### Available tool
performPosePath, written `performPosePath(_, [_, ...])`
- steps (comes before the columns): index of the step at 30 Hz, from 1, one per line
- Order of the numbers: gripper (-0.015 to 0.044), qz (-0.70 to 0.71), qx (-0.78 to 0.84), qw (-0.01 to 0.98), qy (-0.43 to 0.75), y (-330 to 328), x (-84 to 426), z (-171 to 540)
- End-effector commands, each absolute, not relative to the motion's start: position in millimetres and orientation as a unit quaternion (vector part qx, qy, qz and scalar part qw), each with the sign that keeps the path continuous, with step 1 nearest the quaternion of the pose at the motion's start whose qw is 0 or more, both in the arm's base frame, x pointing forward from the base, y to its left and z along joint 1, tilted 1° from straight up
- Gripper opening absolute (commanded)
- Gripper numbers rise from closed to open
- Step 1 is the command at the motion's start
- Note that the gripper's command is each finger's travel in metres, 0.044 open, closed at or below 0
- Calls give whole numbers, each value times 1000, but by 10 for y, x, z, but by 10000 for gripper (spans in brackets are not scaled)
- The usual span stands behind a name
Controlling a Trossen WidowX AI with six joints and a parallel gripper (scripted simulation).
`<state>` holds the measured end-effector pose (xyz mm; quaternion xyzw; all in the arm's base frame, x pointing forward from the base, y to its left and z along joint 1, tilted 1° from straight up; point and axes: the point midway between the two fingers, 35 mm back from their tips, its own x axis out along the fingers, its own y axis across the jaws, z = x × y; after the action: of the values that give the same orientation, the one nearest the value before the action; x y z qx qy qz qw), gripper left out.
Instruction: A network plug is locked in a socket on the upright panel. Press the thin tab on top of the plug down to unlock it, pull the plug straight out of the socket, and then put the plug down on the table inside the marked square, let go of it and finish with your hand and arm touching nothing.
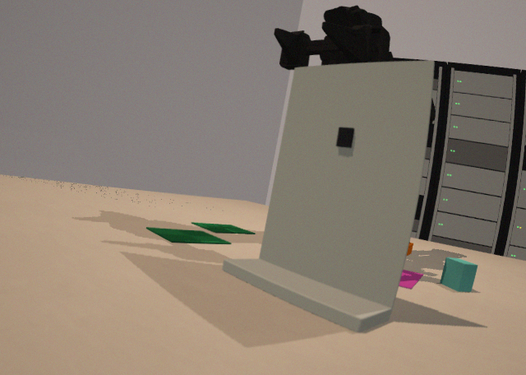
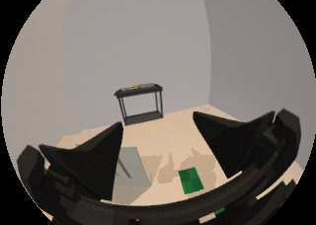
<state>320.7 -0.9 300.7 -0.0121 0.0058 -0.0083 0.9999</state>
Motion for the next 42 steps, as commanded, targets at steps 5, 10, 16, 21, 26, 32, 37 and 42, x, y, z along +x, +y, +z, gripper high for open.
performPosePath(5, [269, -3, 42, 999, 5, 115, 3261, 2875])
performPosePath(10, [156, 4, 119, 993, 5, 300, 3305, 2684])
performPosePath(16, [156, 13, 211, 977, 7, 526, 3306, 2455])
performPosePath(21, [156, 20, 286, 958, 10, 707, 3264, 2268])
performPosePath(26, [156, 26, 359, 933, 14, 875, 3186, 2086])
performPosePath(32, [156, 33, 444, 895, 21, 1049, 3052, 1880])
performPosePath(37, [156, 38, 512, 858, 27, 1167, 2912, 1722])
performPosePath(42, [156, 42, 577, 815, 34, 1255, 2752, 1578])
